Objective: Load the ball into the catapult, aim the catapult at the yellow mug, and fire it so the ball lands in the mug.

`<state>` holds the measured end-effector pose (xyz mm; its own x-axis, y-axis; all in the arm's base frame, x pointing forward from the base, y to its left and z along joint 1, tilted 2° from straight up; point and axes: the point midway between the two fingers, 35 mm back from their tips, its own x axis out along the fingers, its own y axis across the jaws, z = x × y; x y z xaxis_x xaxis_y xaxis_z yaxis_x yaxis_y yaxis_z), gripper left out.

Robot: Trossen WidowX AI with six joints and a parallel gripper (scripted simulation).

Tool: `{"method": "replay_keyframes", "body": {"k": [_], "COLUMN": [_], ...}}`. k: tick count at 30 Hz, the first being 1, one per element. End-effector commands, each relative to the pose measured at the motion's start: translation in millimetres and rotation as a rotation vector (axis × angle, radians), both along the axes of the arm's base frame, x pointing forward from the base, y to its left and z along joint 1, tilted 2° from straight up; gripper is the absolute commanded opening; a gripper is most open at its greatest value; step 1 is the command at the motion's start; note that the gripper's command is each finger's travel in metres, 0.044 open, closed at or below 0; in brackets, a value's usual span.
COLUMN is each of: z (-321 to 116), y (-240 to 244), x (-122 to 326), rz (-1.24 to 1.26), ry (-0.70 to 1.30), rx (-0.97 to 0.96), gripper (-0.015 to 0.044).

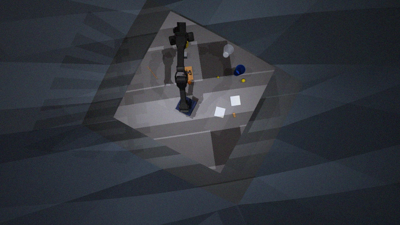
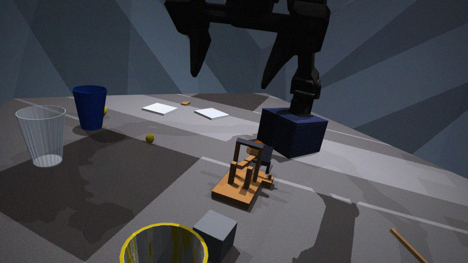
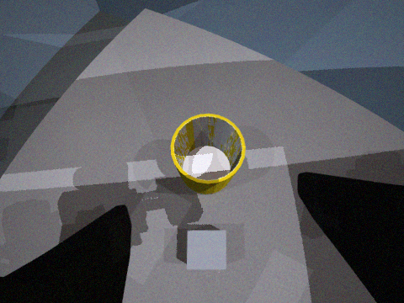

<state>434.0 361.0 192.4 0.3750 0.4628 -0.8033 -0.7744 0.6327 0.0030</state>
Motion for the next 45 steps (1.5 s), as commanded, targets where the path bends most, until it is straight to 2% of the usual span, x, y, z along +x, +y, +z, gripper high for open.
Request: {"method": "replay_keyframes", "body": {"k": [1, 12, 24, 45], "z": [-1, -1, -4, -81], "y": [1, 1, 1, -17], "x": [0, 0, -3, -98], "rz": [0.004, 0.004, 0.011, 0.303], "ry": [0.003, 0.003, 0.003, -0.005], "rx": [0.003, 0.003, -0.011, -0.494], "gripper": [0.0282, 0.0, 0.0, 0.0]}}
